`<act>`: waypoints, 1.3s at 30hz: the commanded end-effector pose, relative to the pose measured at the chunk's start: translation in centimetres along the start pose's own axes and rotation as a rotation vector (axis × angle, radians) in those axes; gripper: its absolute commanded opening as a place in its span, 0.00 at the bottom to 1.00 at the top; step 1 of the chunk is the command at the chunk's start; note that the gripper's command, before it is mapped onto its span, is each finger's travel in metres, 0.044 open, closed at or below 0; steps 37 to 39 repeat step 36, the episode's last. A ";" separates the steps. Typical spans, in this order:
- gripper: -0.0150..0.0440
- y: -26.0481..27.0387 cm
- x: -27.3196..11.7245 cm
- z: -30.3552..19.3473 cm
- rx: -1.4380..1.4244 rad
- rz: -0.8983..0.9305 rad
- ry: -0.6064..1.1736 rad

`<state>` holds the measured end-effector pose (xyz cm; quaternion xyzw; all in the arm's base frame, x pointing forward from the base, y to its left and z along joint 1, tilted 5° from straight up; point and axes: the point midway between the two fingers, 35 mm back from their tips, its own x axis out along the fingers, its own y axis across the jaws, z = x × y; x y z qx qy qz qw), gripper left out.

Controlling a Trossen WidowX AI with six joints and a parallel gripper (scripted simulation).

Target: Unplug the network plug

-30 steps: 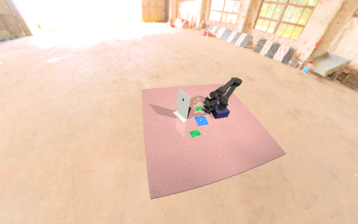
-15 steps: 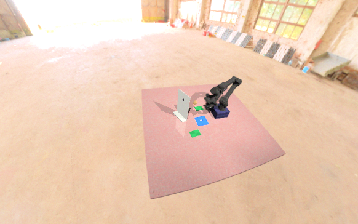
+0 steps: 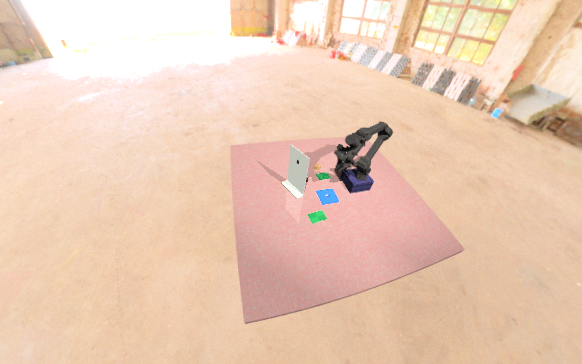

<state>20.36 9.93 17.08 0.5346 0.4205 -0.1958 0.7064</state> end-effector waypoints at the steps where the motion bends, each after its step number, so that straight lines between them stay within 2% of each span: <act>1: 0.52 0.6 -1.0 0.1 0.004 0.008 -0.003; 2: 0.52 0.6 -1.0 0.1 0.004 0.008 -0.003; 13: 1.00 0.6 -1.0 0.1 0.004 0.008 -0.003; 39: 1.00 0.6 -1.0 0.1 0.004 0.008 -0.003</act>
